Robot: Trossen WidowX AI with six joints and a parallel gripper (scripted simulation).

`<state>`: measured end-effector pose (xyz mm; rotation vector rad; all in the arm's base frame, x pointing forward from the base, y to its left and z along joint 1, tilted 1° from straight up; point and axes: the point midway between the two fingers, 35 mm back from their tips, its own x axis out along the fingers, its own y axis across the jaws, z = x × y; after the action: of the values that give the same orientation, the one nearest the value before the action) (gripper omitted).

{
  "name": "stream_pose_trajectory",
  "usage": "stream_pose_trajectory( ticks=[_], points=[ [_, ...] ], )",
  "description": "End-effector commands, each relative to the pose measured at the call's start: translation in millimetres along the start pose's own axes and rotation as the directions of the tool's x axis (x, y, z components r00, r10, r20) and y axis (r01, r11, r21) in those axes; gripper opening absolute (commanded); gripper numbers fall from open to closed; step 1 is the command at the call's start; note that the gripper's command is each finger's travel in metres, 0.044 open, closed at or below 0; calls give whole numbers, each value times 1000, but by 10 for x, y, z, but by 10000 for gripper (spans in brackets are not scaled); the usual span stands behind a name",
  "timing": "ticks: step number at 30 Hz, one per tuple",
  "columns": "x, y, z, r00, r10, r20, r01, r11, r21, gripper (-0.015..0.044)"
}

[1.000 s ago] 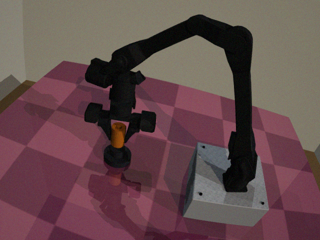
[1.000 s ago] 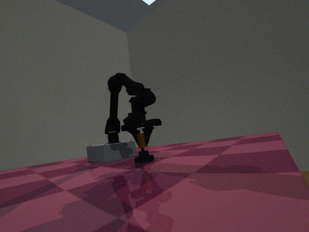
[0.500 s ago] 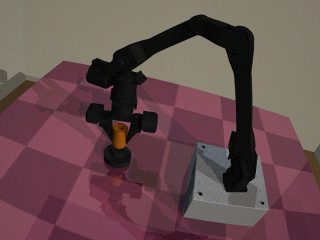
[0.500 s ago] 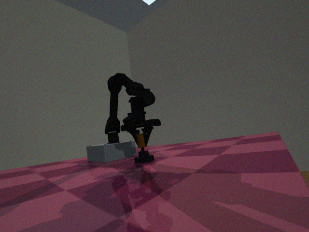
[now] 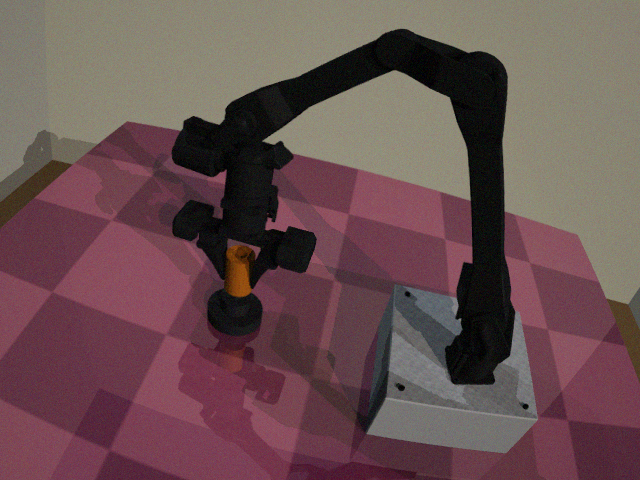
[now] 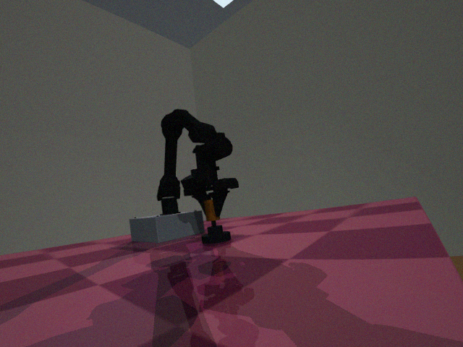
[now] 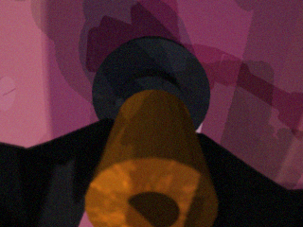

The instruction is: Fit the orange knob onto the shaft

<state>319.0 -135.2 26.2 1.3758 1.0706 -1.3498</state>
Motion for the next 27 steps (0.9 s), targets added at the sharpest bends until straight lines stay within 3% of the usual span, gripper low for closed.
stream_pose_trajectory(
  ticks=[1,20,27],
  points=[
    [-19,38,7,1000,9,1,-9,1000,14,0],
    [-44,35,-1,1000,9,1,-9,1000,14,0],
    [-39,10,-3,1000,9,1,-9,977,212,0]
  ],
)
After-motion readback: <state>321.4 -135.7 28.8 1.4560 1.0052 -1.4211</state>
